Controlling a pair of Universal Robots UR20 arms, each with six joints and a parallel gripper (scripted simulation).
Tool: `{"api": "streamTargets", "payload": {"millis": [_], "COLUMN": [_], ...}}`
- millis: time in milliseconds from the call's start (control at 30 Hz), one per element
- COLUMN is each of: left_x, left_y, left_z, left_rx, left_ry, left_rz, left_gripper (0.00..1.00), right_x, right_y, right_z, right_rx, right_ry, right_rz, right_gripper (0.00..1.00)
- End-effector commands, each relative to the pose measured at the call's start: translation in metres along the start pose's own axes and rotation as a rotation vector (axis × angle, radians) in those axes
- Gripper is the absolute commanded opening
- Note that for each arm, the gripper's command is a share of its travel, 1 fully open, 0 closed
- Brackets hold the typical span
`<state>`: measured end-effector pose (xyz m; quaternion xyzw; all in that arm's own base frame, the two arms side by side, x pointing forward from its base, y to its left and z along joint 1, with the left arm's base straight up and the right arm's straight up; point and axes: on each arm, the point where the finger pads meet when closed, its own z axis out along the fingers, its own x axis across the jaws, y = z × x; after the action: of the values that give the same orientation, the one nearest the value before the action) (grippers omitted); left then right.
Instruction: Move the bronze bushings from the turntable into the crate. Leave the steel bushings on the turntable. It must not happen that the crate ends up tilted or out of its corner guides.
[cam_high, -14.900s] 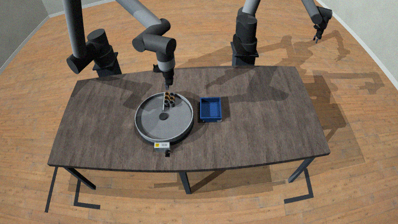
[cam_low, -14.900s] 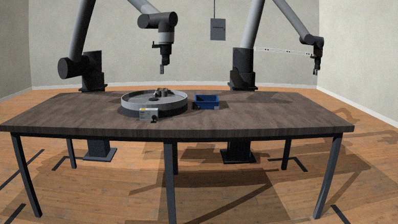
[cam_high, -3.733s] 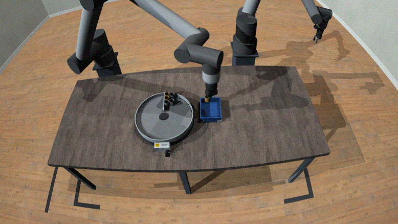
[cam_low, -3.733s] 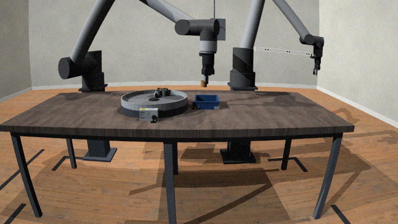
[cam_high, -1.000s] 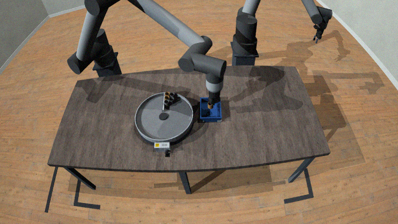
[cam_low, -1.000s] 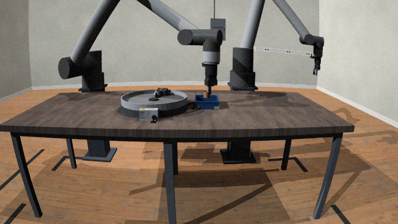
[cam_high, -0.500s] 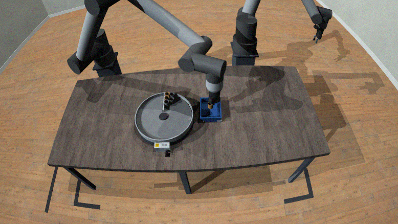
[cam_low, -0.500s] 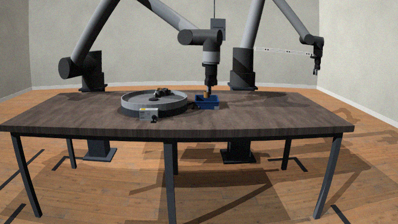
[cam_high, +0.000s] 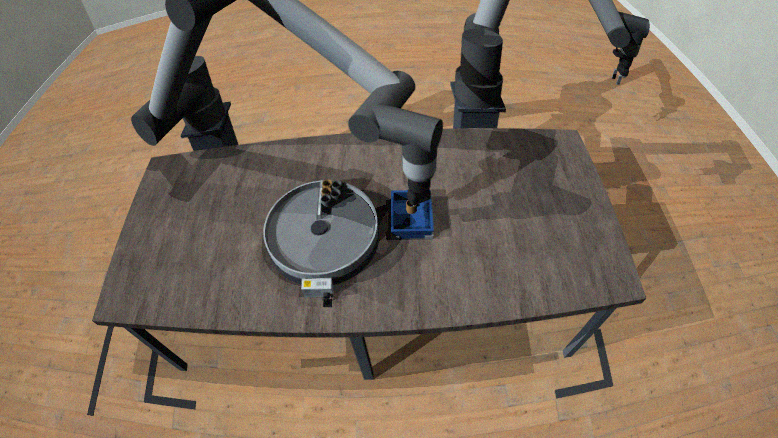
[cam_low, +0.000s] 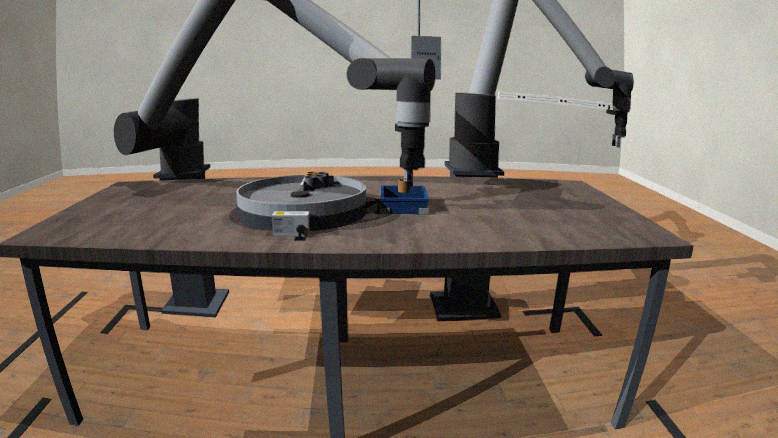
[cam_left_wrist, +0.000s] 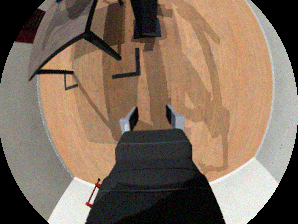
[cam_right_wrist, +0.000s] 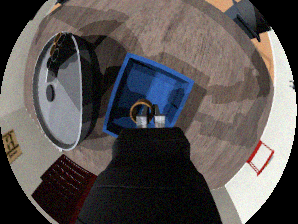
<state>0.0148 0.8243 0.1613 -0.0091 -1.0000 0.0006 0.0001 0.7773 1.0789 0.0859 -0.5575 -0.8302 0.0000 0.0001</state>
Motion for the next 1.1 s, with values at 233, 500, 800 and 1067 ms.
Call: {"api": "streamTargets", "payload": {"millis": [233, 500, 800, 1067], "left_x": [0.0, 0.0, 0.0, 0.0], "left_y": [0.0, 0.0, 0.0, 0.0], "left_z": [-0.001, -0.001, -0.001, -0.001], "left_rx": [-0.001, -0.001, -0.001, -0.001], "left_ry": [0.0, 0.0, 0.0, 0.0], "left_rz": [0.0, 0.0, 0.0, 0.0], "left_gripper": [1.0, 1.0, 1.0, 1.0], "right_x": [0.0, 0.0, 0.0, 0.0], "right_y": [0.0, 0.0, 0.0, 0.0], "right_z": [0.013, 0.027, 0.035, 0.037], "right_rx": [-0.001, -0.001, -0.001, -0.001], "right_ry": [0.001, 0.001, 0.001, 0.001], "right_rz": [0.0, 0.0, 0.0, 0.0], "right_gripper": [0.0, 0.0, 0.0, 0.0]}}
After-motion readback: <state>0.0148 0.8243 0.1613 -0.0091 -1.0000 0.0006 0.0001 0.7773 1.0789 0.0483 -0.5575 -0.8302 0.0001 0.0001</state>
